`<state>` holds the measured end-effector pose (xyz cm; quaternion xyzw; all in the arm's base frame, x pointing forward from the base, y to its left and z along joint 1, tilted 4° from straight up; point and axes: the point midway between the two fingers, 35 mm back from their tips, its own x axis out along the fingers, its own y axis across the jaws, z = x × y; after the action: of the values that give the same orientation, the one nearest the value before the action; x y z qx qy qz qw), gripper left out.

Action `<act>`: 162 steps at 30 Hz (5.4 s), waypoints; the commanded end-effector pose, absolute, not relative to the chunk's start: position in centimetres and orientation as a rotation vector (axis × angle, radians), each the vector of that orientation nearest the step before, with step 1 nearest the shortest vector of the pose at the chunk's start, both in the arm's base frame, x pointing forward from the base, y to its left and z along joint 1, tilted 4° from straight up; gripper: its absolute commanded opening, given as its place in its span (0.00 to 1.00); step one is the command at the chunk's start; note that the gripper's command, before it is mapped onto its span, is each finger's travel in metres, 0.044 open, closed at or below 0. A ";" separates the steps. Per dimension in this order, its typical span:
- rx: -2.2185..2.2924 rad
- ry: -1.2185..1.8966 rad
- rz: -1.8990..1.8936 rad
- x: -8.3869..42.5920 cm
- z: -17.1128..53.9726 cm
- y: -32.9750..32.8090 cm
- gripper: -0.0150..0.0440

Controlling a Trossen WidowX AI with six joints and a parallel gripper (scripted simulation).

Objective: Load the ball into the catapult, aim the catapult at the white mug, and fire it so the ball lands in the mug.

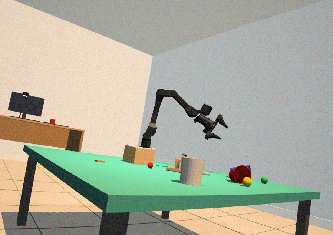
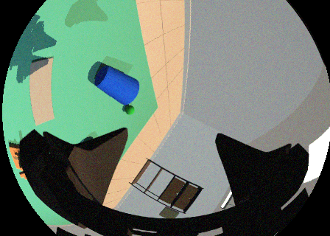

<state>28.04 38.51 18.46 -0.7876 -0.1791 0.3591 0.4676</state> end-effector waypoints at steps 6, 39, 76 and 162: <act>-1.803 -0.183 0.954 29.8 15.9 34.8 1.00; -1.166 0.760 0.853 31.0 9.1 19.6 1.00; -0.413 1.488 0.325 25.0 6.4 7.4 1.00; -0.756 1.412 0.637 33.1 3.1 -0.5 0.25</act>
<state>31.41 1.56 2.69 -0.3024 0.6369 0.2510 0.6632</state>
